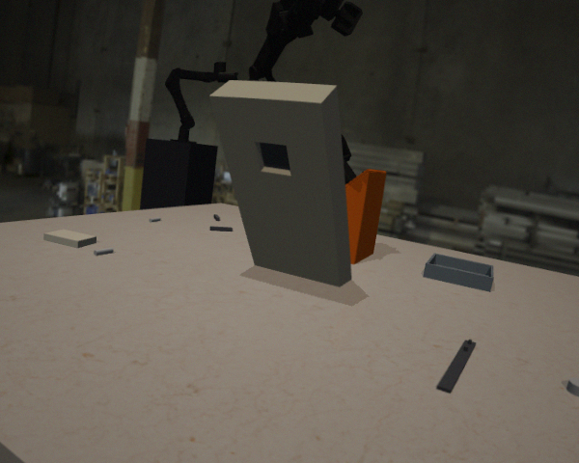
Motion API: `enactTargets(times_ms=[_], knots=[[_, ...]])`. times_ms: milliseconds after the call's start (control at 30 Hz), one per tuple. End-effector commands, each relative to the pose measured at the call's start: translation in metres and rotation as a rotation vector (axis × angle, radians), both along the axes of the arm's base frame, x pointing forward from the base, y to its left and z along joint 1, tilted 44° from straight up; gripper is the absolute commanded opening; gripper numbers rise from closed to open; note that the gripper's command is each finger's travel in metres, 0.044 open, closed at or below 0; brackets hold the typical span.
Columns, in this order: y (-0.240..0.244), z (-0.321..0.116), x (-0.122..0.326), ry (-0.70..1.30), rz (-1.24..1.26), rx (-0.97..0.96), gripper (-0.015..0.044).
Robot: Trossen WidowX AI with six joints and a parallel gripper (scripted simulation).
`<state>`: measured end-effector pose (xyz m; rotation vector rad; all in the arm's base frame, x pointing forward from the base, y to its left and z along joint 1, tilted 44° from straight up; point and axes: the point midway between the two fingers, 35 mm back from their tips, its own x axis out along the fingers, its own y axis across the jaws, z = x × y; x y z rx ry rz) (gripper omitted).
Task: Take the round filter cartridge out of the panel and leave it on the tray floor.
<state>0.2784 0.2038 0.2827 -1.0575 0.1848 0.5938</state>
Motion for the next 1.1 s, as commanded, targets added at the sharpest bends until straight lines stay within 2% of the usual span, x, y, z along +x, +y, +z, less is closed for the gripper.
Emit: enactTargets(times_ms=[0,200,400,1067], knots=[[-0.02,-0.045,0.013,0.056,-0.171,-0.047,0.0094],[-0.078,-0.124,0.023,0.089,-0.538,-0.142,0.0094],[-0.142,-0.178,0.005,0.027,-0.858,-0.255,0.0094],[-0.156,-0.191,0.014,0.022,-0.892,-0.267,0.0094]])
